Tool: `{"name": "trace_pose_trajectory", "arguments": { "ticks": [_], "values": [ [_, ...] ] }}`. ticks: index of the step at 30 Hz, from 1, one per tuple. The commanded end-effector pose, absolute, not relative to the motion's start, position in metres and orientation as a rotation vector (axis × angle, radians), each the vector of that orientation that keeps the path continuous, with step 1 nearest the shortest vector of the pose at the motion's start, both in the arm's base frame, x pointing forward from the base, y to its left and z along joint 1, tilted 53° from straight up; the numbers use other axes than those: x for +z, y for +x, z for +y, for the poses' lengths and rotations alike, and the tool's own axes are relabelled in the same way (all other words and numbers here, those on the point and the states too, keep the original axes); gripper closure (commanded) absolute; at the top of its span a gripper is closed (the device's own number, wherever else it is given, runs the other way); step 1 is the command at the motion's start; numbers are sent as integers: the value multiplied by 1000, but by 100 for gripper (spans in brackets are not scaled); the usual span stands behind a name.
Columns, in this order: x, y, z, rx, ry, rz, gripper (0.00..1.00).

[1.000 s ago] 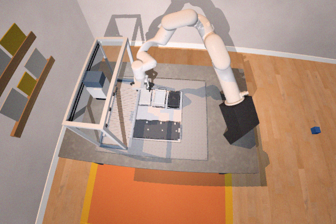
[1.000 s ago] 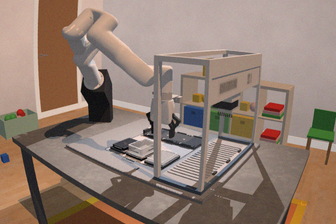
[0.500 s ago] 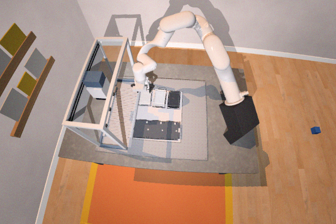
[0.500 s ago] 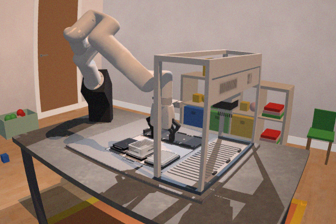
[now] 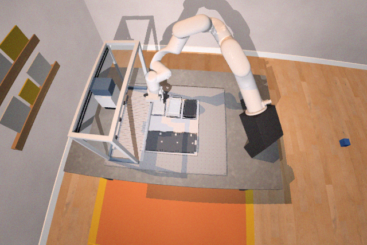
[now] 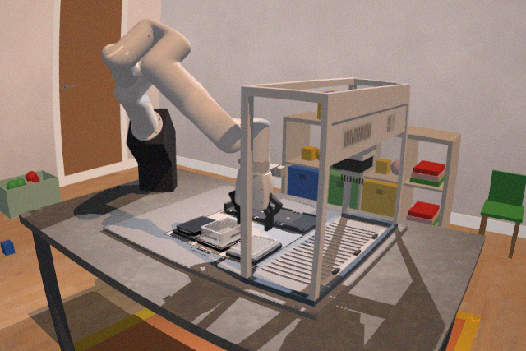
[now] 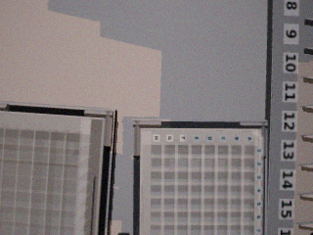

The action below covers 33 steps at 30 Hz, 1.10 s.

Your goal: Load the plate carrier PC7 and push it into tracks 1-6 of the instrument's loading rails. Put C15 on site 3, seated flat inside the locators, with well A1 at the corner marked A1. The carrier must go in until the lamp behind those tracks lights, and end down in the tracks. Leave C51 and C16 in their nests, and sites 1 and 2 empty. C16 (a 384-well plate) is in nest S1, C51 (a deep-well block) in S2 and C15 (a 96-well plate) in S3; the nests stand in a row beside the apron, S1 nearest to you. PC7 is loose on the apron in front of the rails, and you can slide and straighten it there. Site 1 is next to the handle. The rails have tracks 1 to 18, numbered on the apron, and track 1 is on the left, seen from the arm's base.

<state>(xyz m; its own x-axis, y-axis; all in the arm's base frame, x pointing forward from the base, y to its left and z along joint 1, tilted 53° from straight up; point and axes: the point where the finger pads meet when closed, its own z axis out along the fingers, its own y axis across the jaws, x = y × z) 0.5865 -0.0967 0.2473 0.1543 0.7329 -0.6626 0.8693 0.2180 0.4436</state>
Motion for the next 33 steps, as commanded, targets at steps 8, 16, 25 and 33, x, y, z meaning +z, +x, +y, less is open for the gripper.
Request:
{"name": "trace_pose_trajectory", "arguments": {
  "ticks": [8, 16, 25, 33],
  "values": [
    [238, 596, -107, -190, 1540, 1604, 0],
    [230, 602, -116, -190, 1540, 1604, 0],
    [224, 607, -122, -190, 1540, 1604, 0],
    [224, 607, -122, -190, 1540, 1604, 0]
  ]
}}
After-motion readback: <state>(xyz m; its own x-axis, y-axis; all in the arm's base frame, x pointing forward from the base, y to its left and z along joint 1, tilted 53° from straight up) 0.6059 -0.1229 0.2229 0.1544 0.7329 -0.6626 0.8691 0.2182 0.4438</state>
